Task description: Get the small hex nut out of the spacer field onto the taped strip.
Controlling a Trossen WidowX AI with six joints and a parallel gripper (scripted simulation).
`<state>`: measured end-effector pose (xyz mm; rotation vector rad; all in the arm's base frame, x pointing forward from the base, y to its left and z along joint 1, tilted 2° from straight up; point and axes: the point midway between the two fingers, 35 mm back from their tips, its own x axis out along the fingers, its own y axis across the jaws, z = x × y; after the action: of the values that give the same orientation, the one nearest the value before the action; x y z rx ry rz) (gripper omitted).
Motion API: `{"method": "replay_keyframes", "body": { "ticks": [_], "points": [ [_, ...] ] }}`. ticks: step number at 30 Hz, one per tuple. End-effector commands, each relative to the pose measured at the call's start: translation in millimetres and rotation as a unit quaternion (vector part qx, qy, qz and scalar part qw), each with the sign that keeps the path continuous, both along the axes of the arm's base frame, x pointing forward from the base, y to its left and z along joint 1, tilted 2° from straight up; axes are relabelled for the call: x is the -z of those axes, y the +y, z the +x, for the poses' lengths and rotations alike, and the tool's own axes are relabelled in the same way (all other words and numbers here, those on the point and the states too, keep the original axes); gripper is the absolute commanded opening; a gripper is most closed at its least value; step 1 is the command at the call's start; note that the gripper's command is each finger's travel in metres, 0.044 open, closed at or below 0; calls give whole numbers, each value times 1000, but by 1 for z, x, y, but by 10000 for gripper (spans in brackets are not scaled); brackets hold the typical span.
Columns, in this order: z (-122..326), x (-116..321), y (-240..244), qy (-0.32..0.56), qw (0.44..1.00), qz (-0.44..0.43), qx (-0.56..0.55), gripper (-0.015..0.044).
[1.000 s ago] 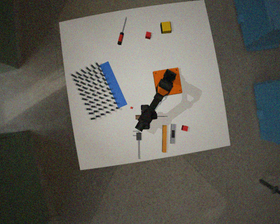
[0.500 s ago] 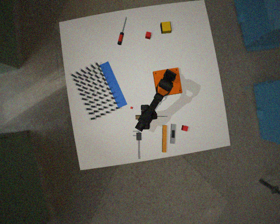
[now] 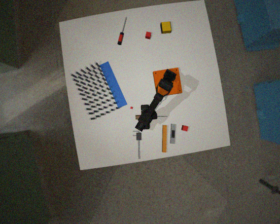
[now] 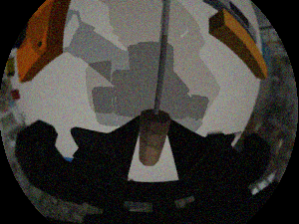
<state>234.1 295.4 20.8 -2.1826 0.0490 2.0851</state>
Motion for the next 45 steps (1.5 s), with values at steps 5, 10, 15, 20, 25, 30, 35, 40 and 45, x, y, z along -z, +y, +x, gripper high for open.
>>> {"method": "replay_keyframes", "body": {
  "ticks": [5,10,15,20,25,30,35,40,45],
  "points": [
    [0,0,0,0,1000,0,0,105],
    [0,0,0,0,1000,0,0,236],
    [0,0,0,0,1000,0,0,367],
    [0,-11,0,0,1000,0,0,440],
    [-3,-70,-3,0,1000,0,0,440],
    [-3,-70,-3,0,1000,0,0,440],
    [-3,-70,-3,0,1000,0,0,440],
    [-3,-70,-3,0,1000,0,0,440],
    [-3,-70,-3,0,1000,0,0,440]
  ]
}}
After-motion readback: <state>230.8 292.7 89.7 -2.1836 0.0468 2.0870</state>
